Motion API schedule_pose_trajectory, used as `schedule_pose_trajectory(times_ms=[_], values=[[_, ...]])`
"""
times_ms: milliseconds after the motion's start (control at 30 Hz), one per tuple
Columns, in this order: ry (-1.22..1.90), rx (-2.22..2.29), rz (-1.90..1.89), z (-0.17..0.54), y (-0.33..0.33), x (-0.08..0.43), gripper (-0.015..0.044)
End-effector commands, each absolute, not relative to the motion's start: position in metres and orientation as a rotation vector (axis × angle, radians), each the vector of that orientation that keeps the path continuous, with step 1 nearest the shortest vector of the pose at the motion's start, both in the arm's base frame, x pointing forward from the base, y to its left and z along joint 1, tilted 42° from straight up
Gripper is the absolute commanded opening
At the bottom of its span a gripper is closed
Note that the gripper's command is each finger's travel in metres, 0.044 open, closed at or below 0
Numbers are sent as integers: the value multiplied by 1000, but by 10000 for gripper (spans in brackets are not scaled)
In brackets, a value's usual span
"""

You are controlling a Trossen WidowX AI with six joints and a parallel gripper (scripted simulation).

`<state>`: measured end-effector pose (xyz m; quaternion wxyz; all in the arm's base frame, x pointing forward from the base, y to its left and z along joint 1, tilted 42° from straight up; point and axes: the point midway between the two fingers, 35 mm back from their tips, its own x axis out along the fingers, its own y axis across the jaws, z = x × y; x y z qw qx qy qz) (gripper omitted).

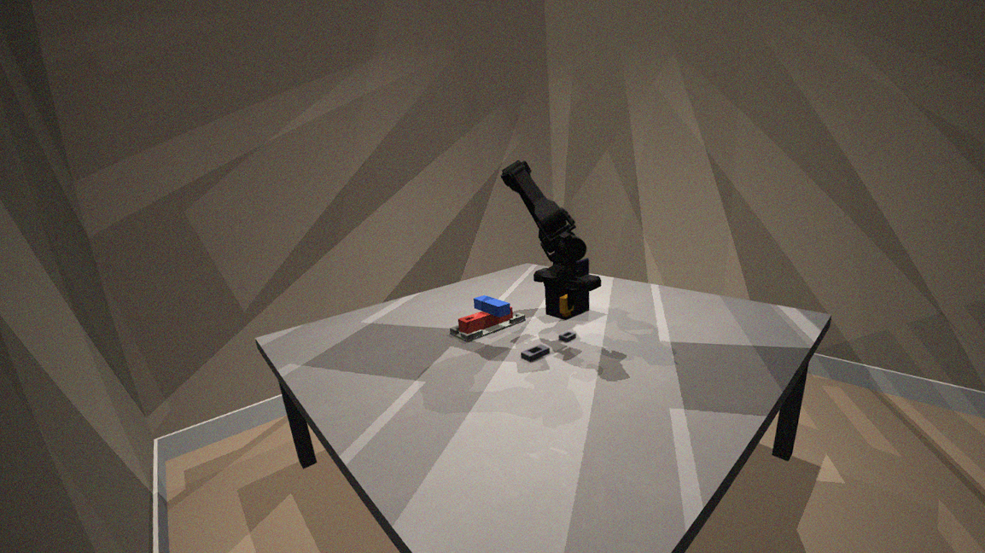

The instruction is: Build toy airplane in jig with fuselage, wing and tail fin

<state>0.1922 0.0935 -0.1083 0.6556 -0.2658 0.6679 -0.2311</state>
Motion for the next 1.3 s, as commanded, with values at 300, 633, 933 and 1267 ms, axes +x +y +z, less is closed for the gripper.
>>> schedule_pose_trajectory(times_ms=[300,633,933,1267], values=[[1507,-589,-524,-75,121,190,0],[1506,-587,-526,-60,131,188,0],[1525,-553,-528,-55,124,198,0],[1527,-538,-509,-47,114,219,0]])
